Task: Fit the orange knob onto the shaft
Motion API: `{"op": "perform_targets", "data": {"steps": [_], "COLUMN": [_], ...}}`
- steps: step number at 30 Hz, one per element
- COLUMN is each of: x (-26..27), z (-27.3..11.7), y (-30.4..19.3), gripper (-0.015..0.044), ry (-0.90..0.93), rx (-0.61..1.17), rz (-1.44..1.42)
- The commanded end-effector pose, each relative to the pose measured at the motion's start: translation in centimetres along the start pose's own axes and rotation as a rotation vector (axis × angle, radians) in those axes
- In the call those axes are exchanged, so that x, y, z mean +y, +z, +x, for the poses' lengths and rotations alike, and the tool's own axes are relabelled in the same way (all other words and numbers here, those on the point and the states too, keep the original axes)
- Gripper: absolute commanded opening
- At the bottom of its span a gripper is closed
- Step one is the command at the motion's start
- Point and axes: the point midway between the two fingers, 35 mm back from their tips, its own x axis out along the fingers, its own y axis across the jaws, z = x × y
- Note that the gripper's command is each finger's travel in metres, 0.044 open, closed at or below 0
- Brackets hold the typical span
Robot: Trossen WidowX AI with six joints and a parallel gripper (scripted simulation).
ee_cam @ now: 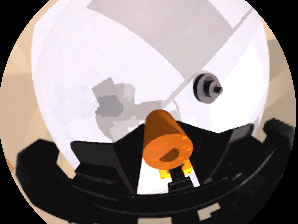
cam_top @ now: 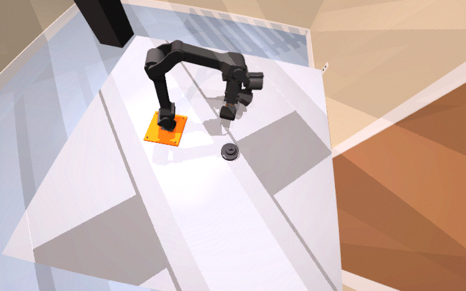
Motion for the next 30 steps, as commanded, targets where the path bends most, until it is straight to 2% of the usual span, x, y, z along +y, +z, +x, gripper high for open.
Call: {"op": "perform_targets", "data": {"steps": [1,12,30], "x": [0.0,-0.3,-4.9], "z": [-2.9,-3.6,-2.0], "y": [-0.4,-0.4,2.0], "gripper": [0.0000,0.0000,0.0000], "ry": [0.007,0.007,0.002], "rx": [-0.018,-0.019,-0.024], "rz": [0.005,0.005,0.007]}}
